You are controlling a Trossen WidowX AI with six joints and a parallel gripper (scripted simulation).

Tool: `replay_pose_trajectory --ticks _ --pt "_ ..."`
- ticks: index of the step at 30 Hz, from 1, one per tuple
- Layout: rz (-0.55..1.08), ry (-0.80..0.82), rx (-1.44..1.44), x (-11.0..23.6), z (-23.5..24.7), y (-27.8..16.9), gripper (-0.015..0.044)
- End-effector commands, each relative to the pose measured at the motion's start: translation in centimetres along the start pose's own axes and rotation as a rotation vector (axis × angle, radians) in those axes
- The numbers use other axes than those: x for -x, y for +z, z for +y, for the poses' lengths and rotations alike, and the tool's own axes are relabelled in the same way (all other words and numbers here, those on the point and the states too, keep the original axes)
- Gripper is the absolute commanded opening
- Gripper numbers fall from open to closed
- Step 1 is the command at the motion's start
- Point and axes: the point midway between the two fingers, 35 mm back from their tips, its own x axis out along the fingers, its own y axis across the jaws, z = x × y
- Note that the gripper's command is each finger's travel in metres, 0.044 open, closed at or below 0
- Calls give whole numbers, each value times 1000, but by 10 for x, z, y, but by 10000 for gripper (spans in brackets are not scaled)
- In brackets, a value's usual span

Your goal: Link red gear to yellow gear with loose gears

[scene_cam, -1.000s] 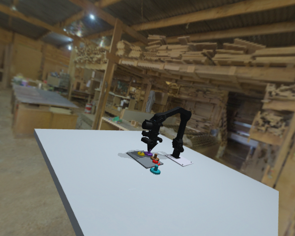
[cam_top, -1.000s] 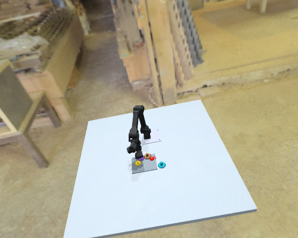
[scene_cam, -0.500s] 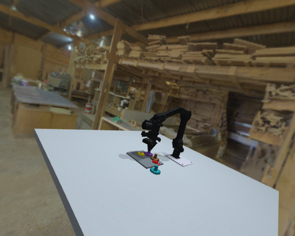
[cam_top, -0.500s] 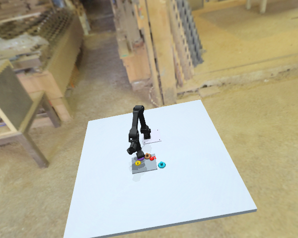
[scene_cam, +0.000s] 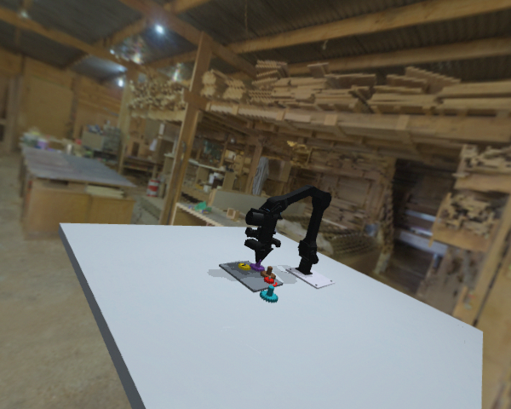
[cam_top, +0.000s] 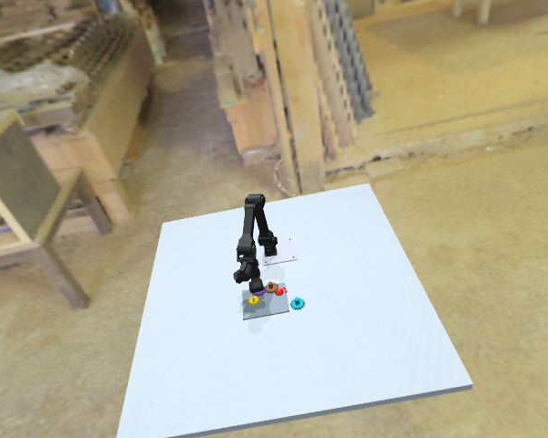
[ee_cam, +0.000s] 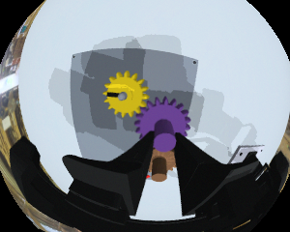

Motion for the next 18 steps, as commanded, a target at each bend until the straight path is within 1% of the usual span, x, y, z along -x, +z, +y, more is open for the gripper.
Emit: replay_pose_trajectory --ticks 1,9,18 --pt "0 -1 -79 -1 -1 0 0" --pt "0 -1 -124 -3 0 1 0" --pt "0 -1 -10 -4 0 0 0"
